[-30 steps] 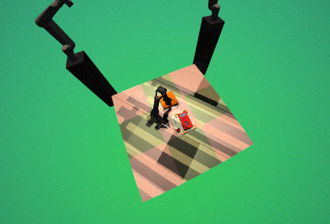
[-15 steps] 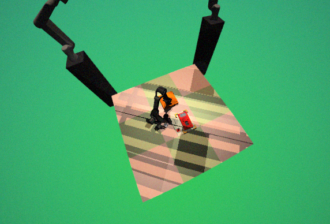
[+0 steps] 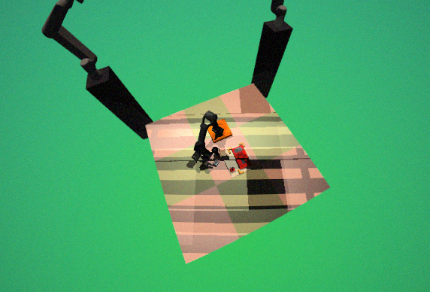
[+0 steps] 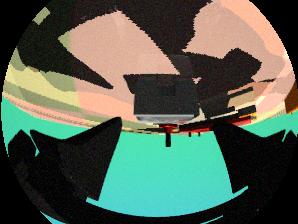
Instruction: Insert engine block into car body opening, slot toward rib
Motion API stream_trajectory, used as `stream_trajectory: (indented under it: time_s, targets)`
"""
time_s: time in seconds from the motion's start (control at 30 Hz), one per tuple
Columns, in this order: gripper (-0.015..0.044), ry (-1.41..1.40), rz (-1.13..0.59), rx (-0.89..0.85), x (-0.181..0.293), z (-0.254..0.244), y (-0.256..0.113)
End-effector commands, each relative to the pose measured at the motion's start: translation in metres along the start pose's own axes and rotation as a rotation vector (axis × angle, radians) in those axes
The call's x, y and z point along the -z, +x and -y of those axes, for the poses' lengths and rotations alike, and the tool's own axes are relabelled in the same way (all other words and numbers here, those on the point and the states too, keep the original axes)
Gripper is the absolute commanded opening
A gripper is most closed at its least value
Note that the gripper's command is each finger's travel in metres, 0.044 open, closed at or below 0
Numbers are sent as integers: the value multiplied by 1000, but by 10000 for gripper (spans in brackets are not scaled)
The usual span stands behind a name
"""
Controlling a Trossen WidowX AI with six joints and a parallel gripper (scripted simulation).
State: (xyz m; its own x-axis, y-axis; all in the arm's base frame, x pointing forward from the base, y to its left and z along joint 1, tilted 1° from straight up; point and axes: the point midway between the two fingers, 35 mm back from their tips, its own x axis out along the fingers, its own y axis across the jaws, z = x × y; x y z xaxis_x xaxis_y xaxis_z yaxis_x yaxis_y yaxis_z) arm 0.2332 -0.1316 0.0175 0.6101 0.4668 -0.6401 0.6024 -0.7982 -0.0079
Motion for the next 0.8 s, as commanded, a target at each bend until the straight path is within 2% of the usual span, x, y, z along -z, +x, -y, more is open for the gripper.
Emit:
stream_trajectory:
  time_s: [0.0, 0.1, 0.77]
  targets:
    - [440, -13, 6, -11, 2, -4, -16]
    - [440, -13, 7, -11, 3, -4, -26]
    - [440, -4, 3, -8, 2, -2, -23]
